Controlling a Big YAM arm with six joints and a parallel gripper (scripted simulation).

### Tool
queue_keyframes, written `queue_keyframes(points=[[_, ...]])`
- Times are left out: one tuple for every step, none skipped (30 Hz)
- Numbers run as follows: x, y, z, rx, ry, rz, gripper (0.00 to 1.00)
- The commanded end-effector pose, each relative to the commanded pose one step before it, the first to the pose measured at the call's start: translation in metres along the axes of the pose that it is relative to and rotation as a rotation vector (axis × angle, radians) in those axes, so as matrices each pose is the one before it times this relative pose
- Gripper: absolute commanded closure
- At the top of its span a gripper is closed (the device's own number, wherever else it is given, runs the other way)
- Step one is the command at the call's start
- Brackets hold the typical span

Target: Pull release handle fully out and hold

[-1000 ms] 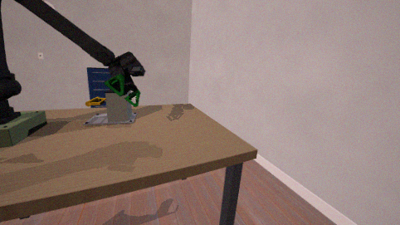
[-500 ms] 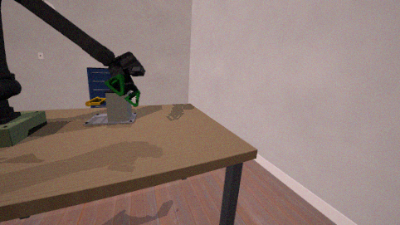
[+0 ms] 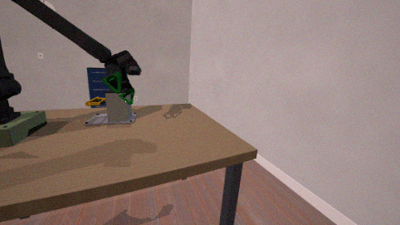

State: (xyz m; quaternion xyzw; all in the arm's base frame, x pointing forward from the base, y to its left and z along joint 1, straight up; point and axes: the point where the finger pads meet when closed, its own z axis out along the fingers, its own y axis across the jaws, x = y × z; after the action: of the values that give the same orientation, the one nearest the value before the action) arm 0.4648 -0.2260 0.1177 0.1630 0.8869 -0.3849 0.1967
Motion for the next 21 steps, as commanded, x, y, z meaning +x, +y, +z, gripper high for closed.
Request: queue_keyframes(points=[[-0.005,0.00215,-0.02341,-0.02038,-0.01607,-0.05027,0.0],[0.00292,0.00293,-0.00863,-0.01274,0.00082,-0.02836,0.0],[0.00333,0.00323,-0.0092,-0.01359,0.0008,-0.03075,0.0],[0.00377,0.00354,-0.00971,-0.01435,0.00077,-0.03307,0.0],[0.00423,0.00386,-0.01015,-0.01503,0.00074,-0.03529,0.0],[0.0047,0.00419,-0.0105,-0.01559,0.00069,-0.03739,0.0],[0.00518,0.00453,-0.01077,-0.01606,0.00065,-0.03937,0.0],[0.00566,0.00488,-0.01095,-0.01641,0.00061,-0.04119,0.0],[0.00613,0.00523,-0.01103,-0.01664,0.00057,-0.04285,0.0],[0.00658,0.00559,-0.01102,-0.01677,0.00055,-0.04433,0.0],[0.007,0.00596,-0.01091,-0.01679,0.00054,-0.04562,0.0],[0.00727,0.00622,-0.01055,-0.01645,0.00054,-0.04597,0.0],[0.00703,0.00608,-0.00953,-0.01509,0.00053,-0.04337,0.0],[0.00727,0.00635,-0.00923,-0.01487,0.00057,-0.04391,0.0],[0.00739,0.00654,-0.00878,-0.01442,0.00062,-0.0438,0.0],[0.00651,0.00736,-0.00025,-0.02279,0.01156,-0.03943,0.0],[0.0,0.0,0.0,0.0,0.0,0.0,0.0],[0.0,0.0,0.0,0.0,0.0,0.0,0.0],[0.01193,0.0153,0.00708,-0.05509,0.03229,-0.0728,0.0],[0.00409,0.00578,0.00285,-0.02094,0.01164,-0.02637,0.0],[0.00404,0.00587,0.0029,-0.02143,0.01155,-0.02634,0.0]])
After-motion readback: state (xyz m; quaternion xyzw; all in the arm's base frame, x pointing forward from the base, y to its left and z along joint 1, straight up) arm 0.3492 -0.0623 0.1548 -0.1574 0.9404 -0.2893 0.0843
